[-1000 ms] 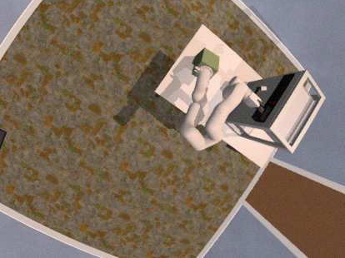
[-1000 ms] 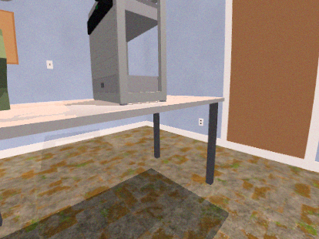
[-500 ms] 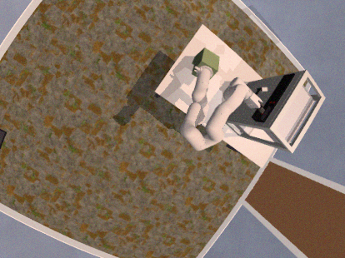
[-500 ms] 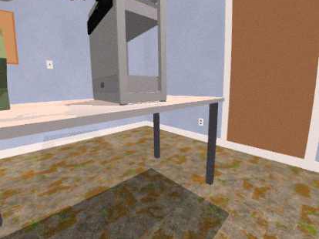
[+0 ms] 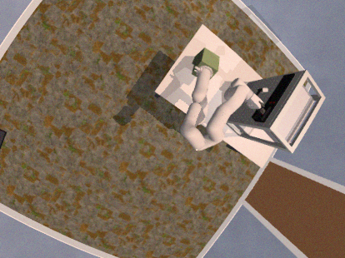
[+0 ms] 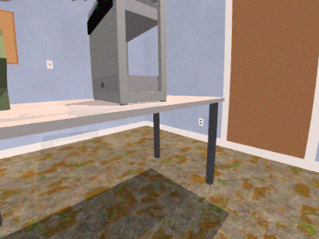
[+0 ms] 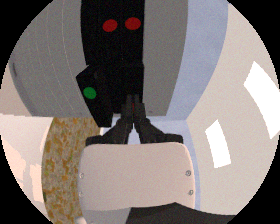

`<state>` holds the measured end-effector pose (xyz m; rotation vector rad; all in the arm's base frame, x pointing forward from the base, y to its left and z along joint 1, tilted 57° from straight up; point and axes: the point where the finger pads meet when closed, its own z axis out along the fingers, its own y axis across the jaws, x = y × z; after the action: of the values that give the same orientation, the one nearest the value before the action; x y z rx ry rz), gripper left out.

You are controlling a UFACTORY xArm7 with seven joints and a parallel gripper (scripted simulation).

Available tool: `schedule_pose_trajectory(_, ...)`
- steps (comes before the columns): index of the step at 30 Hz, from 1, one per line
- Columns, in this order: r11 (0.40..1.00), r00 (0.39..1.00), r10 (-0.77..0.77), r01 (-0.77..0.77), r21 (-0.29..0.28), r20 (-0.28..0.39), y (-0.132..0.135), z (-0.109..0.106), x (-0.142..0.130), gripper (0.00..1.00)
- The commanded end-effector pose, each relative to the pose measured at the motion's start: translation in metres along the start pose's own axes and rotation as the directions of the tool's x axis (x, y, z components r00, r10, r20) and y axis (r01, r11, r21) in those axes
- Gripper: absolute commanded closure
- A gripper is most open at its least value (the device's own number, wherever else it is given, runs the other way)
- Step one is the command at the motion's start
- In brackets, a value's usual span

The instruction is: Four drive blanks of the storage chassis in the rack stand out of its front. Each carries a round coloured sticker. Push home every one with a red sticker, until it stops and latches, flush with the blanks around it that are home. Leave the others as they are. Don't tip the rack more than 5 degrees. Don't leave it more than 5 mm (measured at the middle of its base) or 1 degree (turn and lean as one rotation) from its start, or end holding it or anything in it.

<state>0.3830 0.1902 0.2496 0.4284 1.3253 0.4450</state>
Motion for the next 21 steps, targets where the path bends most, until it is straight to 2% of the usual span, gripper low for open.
schedule_pose_trajectory(1,1.0,1.0,0.003,-0.003,-0.003,0.0,0.0019,0.0037,0.0002,1.0)
schedule_pose_trajectory(12,1.0,1.0,0.003,-0.003,-0.003,0.0,0.0019,0.0046,0.0002,1.0)
schedule_pose_trajectory(21,1.0,1.0,0.003,-0.003,-0.003,0.0,0.002,0.0137,0.0003,1.0)
